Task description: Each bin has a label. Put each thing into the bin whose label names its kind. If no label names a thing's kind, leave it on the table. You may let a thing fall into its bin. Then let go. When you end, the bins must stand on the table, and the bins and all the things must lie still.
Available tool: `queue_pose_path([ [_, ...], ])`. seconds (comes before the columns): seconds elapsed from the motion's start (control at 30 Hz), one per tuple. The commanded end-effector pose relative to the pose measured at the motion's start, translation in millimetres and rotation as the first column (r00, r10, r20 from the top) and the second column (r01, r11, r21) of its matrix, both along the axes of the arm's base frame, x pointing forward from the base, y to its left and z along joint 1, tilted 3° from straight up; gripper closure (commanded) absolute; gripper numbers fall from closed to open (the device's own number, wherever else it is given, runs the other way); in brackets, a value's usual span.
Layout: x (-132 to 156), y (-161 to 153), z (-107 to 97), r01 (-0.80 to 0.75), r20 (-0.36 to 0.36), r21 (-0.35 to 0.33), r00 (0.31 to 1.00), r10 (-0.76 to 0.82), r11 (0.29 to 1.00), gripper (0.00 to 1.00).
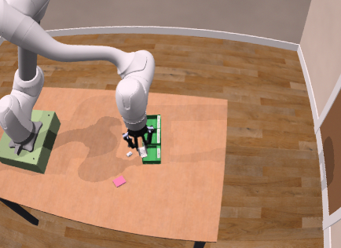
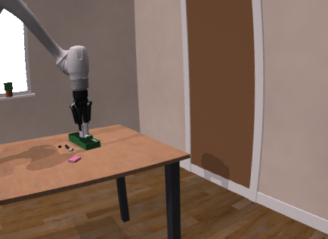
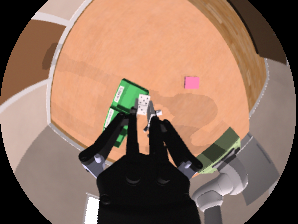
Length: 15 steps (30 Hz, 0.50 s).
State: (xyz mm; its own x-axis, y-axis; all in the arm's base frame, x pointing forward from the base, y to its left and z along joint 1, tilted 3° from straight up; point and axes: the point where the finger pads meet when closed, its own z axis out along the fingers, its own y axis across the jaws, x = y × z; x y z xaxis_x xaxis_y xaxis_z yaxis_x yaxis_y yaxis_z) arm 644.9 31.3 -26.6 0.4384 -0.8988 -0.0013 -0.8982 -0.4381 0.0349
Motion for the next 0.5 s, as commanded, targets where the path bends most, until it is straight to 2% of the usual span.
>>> queue_pose_path([
  [0.0,21.3,23.2,-1.8,0.156,0.002,-0.016,0.988,-0.155,0.988,0.87],
  [0.07,21.3,23.2,-1.8,0.156,0.002,-0.016,0.988,-0.155,0.988,0.87],
  [0.1,23.7,25.7,-1.9,0.236,0.005,-0.022,0.972,-0.236,0.971,0.87],
  [0.17,25.0,26.9,-2.0,0.279,0.006,-0.028,0.960,-0.279,0.960,0.87],
  [0.47,24.4,26.1,-2.0,0.283,0.006,-0.029,0.959,-0.283,0.959,0.87],
])
